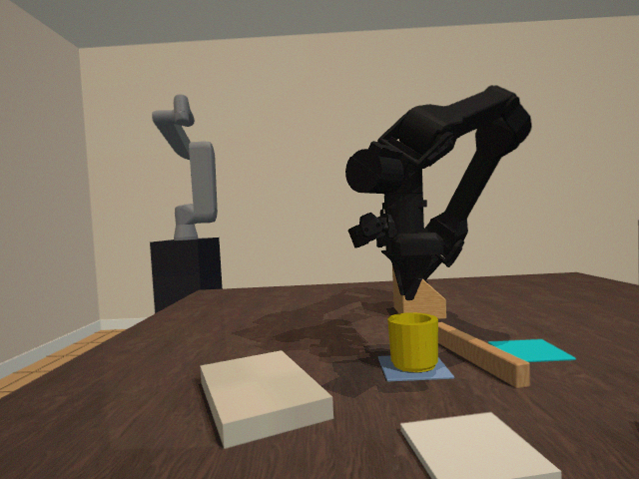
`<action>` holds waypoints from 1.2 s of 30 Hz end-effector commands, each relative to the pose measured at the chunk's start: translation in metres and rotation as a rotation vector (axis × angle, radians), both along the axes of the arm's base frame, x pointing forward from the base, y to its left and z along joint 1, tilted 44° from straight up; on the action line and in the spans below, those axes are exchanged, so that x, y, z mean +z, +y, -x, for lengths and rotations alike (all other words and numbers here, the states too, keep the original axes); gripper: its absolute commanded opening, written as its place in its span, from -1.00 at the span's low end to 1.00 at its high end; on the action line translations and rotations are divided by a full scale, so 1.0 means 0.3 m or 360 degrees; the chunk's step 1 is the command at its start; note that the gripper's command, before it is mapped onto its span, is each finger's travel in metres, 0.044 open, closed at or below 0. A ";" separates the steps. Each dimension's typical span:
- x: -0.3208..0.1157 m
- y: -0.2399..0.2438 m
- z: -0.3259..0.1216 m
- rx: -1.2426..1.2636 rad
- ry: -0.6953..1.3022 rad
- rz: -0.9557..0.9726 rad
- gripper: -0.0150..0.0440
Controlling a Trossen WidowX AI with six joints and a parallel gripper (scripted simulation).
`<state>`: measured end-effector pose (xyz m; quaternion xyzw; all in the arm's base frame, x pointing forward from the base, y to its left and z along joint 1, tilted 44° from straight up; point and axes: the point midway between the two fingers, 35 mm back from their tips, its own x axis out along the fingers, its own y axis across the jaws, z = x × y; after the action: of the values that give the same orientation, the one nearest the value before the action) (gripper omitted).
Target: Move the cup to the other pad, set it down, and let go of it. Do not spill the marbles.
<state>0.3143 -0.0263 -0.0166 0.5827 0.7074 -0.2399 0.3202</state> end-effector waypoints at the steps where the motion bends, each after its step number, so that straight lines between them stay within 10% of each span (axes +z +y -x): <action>1: -0.014 0.012 0.001 -0.0009 0.0011 -0.0007 0.07; 36: -0.147 0.144 0.024 -0.0009 0.0011 -0.0013 0.07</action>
<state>0.3085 0.0135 -0.0576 0.5835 0.7078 -0.2391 0.3184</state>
